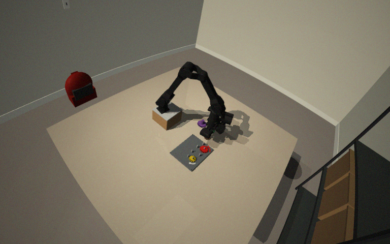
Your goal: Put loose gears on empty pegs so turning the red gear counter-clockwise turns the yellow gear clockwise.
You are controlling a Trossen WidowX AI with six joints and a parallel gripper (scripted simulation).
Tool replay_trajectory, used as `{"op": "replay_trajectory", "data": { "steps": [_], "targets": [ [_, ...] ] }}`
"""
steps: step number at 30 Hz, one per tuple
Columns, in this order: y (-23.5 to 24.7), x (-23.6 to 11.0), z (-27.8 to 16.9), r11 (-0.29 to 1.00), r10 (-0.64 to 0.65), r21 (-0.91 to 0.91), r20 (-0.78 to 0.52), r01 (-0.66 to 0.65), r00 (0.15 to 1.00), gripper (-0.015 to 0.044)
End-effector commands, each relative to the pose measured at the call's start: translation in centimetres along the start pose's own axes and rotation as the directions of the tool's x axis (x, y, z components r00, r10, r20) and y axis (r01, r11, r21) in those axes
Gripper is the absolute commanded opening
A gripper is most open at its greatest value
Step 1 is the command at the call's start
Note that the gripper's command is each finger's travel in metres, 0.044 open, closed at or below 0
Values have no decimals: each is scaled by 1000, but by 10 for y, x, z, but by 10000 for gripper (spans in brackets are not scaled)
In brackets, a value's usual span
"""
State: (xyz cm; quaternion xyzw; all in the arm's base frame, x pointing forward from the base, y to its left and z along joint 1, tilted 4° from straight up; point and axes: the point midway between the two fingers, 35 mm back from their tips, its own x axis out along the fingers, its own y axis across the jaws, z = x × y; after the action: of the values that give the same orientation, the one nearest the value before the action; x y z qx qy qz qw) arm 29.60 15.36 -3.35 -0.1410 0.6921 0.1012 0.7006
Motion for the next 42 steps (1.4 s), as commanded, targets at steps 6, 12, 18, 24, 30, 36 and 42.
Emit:
{"op": "replay_trajectory", "data": {
  "steps": [6, 12, 18, 24, 30, 36, 42],
  "targets": [
    [-1, -2, 1, 1000, -3, 2, 1, 3, 1000, 0],
    [-1, -20, 4, 1000, -3, 2, 2, 3, 1000, 0],
    [-1, -40, 7, 1000, -3, 2, 2, 3, 1000, 0],
    [-1, -61, 8, 1000, 1, 4, 5, -1, 1000, 0],
    [-2, -81, 8, 1000, 2, 4, 5, -2, 1000, 0],
    [-3, -102, 6, 1000, 1, 4, 4, -1, 1000, 0],
    [-5, -122, 2, 1000, -1, 3, 3, 1, 1000, 0]
  ]
}}
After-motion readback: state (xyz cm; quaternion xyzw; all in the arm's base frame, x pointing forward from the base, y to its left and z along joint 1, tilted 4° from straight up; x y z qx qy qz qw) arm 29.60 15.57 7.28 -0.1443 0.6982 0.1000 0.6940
